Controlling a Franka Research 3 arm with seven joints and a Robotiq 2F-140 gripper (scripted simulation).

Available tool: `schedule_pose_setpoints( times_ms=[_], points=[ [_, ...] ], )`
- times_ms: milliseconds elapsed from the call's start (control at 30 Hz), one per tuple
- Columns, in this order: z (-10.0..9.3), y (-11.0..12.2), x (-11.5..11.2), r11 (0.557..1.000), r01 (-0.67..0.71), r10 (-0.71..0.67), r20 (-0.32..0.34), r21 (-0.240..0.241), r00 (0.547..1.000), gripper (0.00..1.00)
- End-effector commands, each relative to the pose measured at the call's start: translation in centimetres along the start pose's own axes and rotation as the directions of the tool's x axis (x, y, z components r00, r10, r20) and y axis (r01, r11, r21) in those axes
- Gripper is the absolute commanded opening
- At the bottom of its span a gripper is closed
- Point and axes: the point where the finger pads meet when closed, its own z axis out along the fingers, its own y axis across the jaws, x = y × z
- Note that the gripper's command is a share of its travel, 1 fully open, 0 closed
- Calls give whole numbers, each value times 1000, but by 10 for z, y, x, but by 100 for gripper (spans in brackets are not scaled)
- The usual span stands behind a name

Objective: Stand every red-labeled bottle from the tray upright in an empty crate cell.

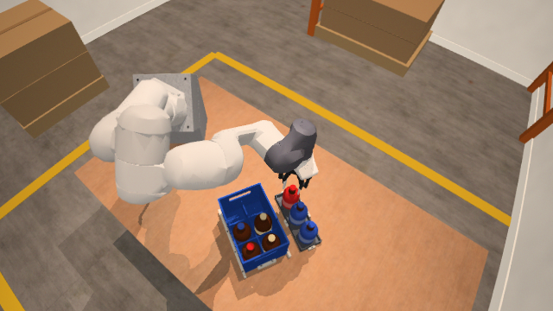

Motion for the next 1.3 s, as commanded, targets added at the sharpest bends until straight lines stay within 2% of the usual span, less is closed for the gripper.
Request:
schedule_pose_setpoints(
  times_ms=[0, 33, 1267],
  points=[
    [1, -1, 0, 1000, -4, 4, 0, 3, 1000, 38],
    [1, -1, 0, 1000, -4, 4, 0, 3, 1000, 0],
    [1, -1, 0, 1000, -4, 4, 0, 3, 1000, 0]
  ],
)
